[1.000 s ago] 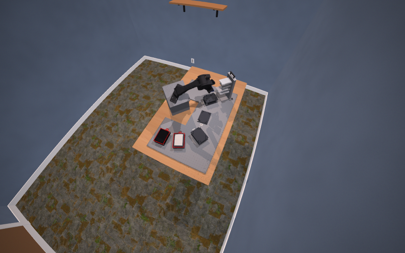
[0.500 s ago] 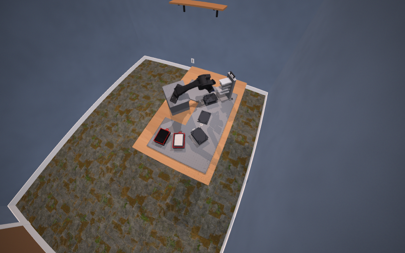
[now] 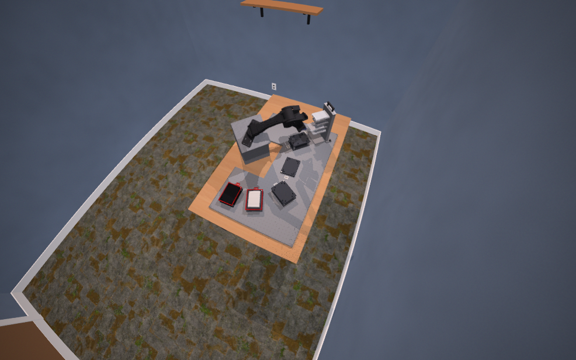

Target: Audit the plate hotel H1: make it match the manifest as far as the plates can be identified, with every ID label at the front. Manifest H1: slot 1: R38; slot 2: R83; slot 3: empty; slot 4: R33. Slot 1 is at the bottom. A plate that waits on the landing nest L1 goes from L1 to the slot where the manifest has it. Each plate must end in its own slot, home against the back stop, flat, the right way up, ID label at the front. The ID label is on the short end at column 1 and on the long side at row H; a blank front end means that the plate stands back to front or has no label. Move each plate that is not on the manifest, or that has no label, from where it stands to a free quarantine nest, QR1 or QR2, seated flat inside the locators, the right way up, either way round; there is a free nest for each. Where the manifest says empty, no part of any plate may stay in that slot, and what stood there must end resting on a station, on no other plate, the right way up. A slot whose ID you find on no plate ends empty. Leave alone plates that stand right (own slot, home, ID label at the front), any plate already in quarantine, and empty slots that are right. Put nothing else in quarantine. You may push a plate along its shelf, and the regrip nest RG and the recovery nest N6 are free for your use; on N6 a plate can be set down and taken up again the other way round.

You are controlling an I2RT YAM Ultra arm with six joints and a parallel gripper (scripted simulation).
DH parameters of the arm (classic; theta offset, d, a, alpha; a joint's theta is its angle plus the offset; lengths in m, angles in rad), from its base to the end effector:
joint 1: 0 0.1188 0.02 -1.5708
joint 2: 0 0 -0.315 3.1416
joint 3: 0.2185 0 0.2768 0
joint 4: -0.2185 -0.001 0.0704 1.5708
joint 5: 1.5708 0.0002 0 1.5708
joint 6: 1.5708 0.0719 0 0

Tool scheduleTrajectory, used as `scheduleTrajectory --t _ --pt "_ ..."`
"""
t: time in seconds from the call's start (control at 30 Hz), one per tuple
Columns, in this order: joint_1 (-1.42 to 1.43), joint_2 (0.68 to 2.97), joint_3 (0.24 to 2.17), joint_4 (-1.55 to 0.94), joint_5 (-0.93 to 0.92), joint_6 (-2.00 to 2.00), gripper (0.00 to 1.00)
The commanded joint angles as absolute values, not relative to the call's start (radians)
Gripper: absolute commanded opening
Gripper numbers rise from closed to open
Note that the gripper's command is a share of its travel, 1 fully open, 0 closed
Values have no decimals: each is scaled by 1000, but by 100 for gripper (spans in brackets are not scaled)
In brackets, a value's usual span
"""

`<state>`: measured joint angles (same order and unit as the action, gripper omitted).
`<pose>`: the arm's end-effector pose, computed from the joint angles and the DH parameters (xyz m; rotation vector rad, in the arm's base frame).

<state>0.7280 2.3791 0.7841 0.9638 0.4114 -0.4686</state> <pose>0.3254 0.2528 -0.0158 -1.0207 1.9010 -0.3031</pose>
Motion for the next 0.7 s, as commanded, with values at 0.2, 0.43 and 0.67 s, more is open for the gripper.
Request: scheduleTrajectory --t 0.2,0.43,0.67 --pt "746 2397 822 923 401 -471 0" --pt "746 2400 842 907 401 -471 0" --pt "746 2403 856 896 401 -470 0"
